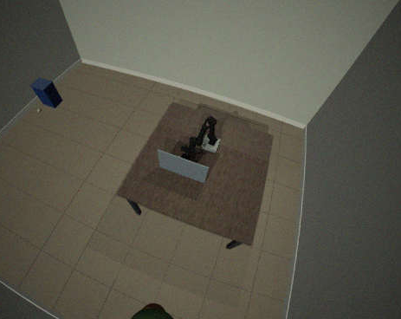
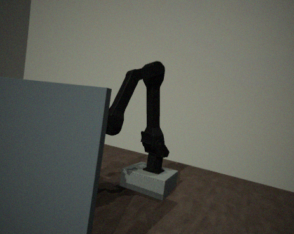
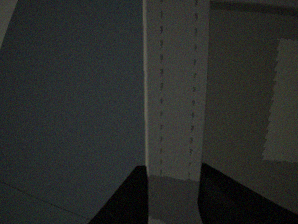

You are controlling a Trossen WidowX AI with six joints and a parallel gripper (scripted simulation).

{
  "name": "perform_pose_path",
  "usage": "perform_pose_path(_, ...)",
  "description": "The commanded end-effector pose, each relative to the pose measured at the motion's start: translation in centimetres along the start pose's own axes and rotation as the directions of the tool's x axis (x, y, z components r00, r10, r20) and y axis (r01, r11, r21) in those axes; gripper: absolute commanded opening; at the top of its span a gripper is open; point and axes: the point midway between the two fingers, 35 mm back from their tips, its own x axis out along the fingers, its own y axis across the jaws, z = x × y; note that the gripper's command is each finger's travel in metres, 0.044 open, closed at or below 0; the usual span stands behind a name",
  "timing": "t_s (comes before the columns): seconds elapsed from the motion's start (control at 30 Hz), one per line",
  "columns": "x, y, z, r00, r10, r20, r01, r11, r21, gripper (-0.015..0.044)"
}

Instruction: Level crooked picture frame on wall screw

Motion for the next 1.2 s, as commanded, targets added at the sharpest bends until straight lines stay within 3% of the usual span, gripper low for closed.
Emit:
perform_pose_path(0.0,0.03,0.4,0.34,1.0,0.009,0.008,-0.009,1.0,-0.002,0.0)
perform_pose_path(1.17,0.03,0.37,0.87,1.0,0.009,0.008,-0.009,1.0,-0.003,0.0)
